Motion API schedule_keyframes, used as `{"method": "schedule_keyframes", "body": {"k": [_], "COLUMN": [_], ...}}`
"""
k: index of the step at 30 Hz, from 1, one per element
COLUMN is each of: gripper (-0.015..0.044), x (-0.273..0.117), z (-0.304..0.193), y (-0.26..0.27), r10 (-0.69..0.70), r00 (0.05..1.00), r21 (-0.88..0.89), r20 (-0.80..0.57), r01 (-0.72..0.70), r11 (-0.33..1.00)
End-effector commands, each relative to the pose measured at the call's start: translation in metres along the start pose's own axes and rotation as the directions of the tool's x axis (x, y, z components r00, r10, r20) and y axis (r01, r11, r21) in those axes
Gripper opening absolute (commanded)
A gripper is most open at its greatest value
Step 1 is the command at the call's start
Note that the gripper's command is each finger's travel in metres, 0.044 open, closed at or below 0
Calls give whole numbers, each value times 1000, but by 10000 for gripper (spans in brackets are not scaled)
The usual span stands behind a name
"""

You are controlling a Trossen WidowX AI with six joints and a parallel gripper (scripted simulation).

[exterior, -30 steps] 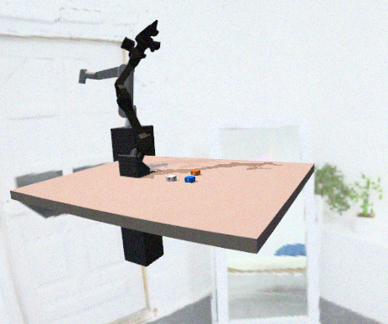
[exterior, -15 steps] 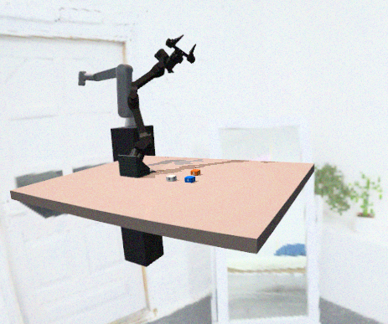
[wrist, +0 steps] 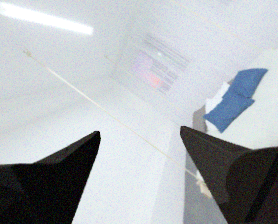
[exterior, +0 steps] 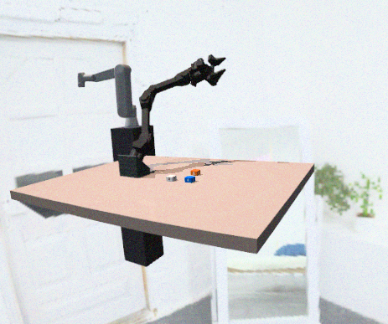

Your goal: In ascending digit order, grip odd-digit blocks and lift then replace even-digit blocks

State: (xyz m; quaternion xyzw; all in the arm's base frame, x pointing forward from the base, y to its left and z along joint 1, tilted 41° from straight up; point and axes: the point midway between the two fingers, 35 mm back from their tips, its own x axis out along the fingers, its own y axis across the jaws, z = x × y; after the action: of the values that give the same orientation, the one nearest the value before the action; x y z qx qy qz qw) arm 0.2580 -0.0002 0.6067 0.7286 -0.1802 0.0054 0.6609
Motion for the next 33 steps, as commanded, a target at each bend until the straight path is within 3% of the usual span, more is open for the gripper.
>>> {"method": "schedule_keyframes", "body": {"k": [1,11,17,21,27,33], "gripper": [400,400,400,400,400,400], "x": [35,78,73,54,6,-56], "z": [-7,23,63,93,135,162], "y": [-66,-223,-316,-373,-445,-491], "r10": [-175,-587,-803,-913,-996,-960], "r00": [985,808,590,400,85,-183], "r21": [-323,-809,-934,-975,-999,-970], "r20": [-2,52,82,75,-13,-212], "r01": [165,379,326,222,34,-78], "r11": [932,450,144,17,16,229]}}
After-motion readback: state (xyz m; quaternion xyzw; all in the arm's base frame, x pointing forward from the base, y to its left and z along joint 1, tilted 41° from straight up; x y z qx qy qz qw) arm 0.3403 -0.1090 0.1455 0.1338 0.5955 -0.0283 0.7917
